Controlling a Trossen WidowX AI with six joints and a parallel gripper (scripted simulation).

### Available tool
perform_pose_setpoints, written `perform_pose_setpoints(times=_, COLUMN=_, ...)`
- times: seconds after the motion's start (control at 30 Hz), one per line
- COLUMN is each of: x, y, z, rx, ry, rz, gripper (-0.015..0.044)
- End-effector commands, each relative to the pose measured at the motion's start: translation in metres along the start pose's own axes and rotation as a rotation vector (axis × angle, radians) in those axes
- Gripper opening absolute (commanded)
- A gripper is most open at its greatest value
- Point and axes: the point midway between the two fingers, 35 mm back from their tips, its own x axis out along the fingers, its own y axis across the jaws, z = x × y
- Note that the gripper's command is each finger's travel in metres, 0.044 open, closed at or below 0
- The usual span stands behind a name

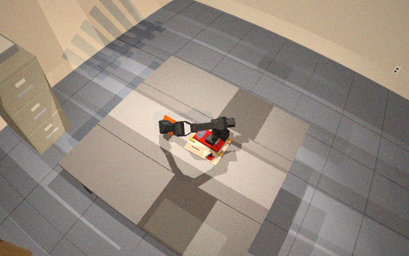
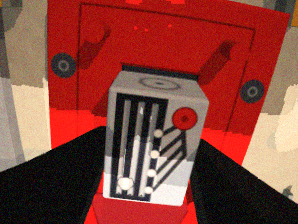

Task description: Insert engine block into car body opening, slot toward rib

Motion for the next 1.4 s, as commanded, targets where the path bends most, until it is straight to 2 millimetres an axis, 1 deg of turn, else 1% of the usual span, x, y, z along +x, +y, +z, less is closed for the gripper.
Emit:
perform_pose_setpoints(times=0.0, x=0.0005, y=-0.0001, z=0.0001, rx=-0.006, ry=-0.003, rz=-0.002, gripper=0.0159)
perform_pose_setpoints(times=1.27, x=0.0046, y=0.0, z=0.0002, rx=-0.006, ry=-0.003, rz=-0.002, gripper=0.0159)
perform_pose_setpoints(times=1.37, x=0.0041, y=0.0001, z=0.0001, rx=0.0, ry=0.0, rz=0.0, gripper=0.0237)
